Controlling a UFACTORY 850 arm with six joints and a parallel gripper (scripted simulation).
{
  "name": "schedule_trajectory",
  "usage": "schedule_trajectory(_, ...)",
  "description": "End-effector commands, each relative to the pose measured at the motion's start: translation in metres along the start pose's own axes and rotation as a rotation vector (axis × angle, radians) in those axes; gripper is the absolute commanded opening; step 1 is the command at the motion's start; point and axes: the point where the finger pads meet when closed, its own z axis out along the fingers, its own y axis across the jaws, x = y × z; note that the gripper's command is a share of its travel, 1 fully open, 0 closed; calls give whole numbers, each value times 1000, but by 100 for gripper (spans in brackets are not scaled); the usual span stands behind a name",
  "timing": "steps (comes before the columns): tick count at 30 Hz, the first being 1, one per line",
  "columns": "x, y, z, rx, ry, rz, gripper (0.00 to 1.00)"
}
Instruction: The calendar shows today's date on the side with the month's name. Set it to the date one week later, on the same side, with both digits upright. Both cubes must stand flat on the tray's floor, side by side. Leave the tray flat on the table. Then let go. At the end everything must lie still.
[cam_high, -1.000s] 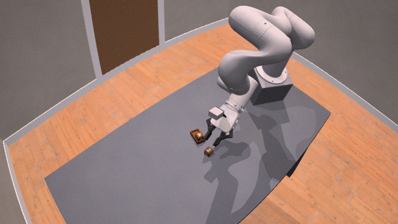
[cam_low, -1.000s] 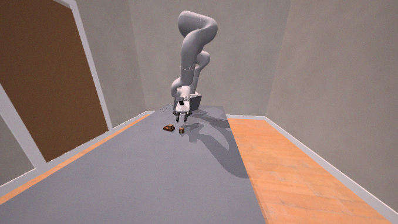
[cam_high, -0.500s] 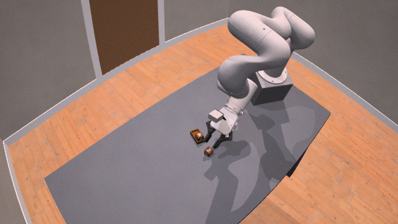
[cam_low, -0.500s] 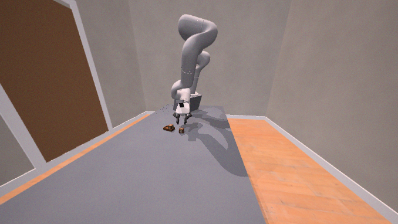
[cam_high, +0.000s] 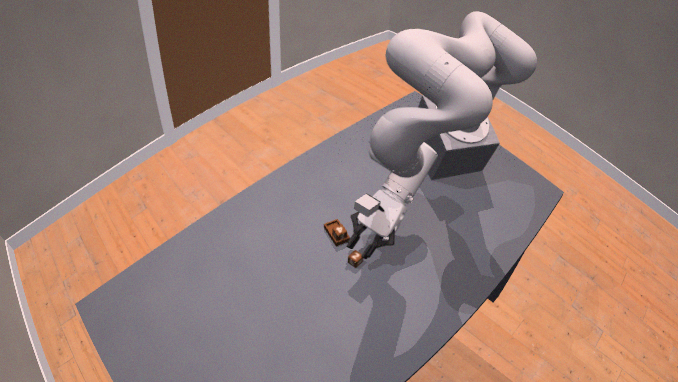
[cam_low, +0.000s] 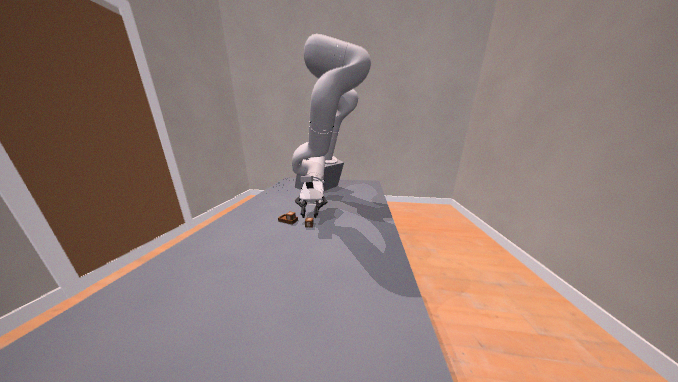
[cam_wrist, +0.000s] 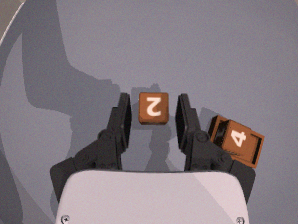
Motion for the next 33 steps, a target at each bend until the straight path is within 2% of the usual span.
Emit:
schedule_trajectory(1,-5,0,4,0,1,0,47)
schedule_trajectory(17,-19,0,14,0,1,0,47)
schedule_trajectory(33,-20,0,15,0,1,0,47)
